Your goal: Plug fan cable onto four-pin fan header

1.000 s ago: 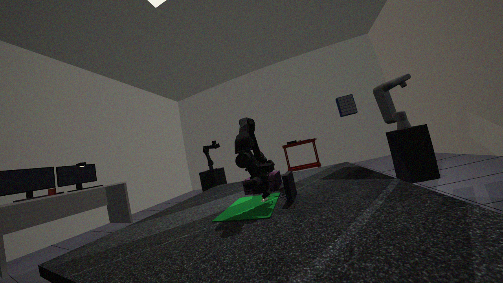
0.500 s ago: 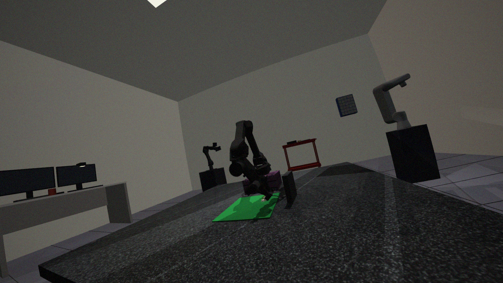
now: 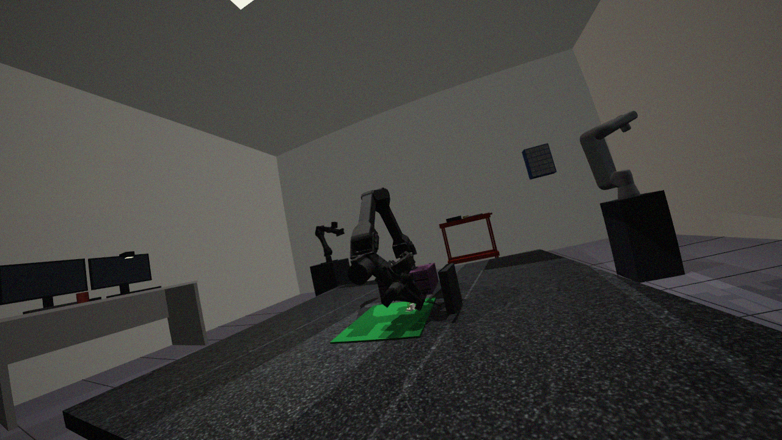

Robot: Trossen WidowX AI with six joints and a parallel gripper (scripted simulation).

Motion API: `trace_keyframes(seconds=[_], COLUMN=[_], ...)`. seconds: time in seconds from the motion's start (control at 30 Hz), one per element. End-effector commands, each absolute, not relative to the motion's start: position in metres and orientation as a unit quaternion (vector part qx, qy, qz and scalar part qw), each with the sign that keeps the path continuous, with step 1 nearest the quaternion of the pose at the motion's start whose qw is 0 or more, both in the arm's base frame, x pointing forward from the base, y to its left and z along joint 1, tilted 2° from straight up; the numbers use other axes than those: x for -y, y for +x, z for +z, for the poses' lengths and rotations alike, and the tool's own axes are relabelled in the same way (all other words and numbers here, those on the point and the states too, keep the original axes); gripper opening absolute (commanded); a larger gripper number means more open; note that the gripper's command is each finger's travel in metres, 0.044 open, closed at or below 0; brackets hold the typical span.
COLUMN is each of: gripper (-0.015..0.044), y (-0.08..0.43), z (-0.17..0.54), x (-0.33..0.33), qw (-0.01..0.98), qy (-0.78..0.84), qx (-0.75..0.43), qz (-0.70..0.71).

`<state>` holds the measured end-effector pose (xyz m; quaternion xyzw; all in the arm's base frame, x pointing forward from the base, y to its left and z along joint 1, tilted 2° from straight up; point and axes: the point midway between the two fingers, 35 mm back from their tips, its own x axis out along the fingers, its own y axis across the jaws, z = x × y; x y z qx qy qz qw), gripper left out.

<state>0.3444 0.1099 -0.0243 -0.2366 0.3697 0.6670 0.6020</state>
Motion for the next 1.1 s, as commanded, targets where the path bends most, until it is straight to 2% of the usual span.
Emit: trace_keyframes(seconds=[0.0, 1.07], gripper=[0.0, 0.0], y=[0.344, 0.35], z=[-0.025, -0.017], x=[-0.109, -0.092], qw=[0.612, 0.703], qy=[-0.22, -0.106], qx=[-0.348, -0.167], qz=[0.676, 0.683])
